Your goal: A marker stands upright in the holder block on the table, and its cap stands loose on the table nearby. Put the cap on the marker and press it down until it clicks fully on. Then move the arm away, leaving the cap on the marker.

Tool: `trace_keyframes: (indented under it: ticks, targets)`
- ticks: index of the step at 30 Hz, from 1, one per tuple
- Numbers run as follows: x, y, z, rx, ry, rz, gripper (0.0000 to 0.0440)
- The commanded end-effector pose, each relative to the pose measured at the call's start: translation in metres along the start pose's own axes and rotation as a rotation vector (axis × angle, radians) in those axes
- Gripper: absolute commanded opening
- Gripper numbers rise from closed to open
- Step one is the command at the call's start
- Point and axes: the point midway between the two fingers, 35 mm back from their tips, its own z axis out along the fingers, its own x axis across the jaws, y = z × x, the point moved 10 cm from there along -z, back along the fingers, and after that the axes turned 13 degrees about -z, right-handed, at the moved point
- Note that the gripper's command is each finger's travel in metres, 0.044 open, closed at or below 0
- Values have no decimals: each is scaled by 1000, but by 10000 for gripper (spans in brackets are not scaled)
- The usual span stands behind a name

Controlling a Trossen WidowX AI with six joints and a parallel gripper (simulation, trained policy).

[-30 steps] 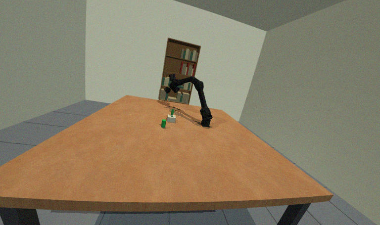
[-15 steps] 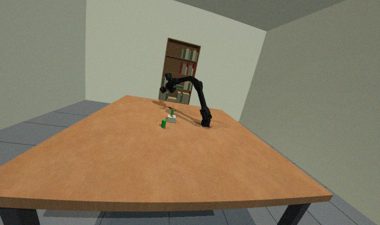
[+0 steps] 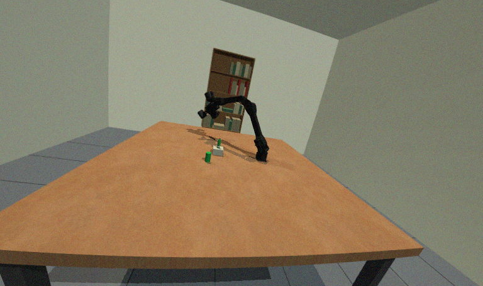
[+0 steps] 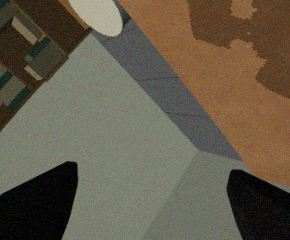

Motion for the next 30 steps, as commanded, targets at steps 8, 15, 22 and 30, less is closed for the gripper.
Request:
trace_keyframes:
  ticks: [8,15,22,30]
  targets:
    - [-29,-14,-23,9,-110,9,309]
    - [-48,-21,-38,6,-177,8,311]
    - [-66,-27,-54,-1,-244,4,313]
    - [-86,-32,-73,-12,-320,-4,316]
